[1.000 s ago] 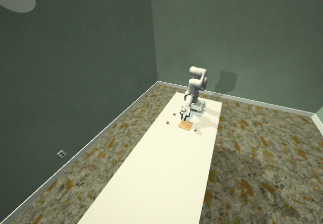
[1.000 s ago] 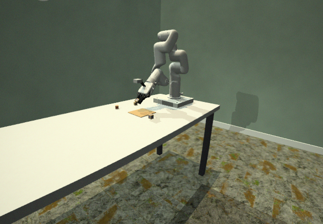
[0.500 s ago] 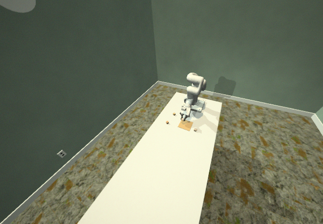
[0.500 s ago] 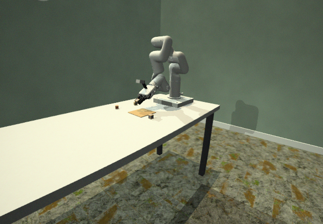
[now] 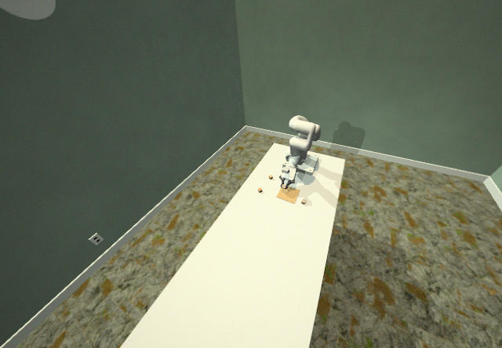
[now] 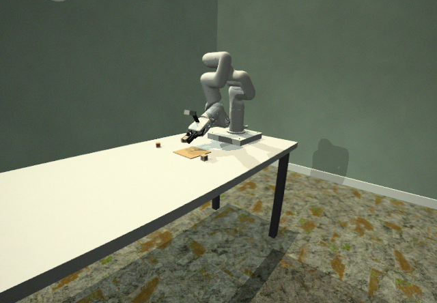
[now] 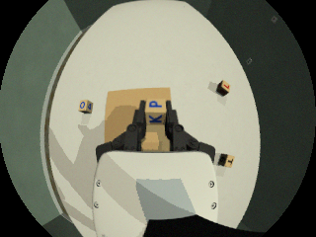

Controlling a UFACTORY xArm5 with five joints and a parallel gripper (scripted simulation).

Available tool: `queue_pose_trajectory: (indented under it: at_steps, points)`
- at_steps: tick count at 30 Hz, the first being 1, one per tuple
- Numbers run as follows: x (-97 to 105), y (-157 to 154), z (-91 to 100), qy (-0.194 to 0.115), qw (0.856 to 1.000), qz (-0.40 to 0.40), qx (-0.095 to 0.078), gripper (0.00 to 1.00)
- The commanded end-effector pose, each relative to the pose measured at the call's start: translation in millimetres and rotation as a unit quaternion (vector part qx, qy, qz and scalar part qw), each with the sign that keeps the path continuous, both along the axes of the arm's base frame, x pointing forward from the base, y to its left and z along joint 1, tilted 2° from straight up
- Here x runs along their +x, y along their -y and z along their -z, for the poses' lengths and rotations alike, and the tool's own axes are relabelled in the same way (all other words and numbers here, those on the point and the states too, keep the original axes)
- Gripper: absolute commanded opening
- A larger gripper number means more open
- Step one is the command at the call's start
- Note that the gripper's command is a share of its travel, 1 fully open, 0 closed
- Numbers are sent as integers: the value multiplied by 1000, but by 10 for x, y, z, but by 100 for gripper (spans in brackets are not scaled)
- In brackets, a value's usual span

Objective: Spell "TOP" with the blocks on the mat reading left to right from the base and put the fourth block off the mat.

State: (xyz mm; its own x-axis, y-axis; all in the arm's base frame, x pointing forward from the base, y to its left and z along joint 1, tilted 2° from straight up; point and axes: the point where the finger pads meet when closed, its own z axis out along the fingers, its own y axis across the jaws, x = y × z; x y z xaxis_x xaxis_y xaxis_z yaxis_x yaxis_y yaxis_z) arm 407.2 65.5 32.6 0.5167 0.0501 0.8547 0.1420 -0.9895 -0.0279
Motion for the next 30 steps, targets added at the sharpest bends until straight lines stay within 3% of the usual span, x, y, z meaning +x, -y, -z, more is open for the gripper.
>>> queue_pose_trajectory:
  at_steps: [1, 13, 30]
  points:
    - [10, -3, 128, 2, 1000, 0, 0, 21]
    - [19, -7, 341, 2, 1000, -1, -1, 21]
    - [20, -7, 351, 2, 1000, -1, -1, 21]
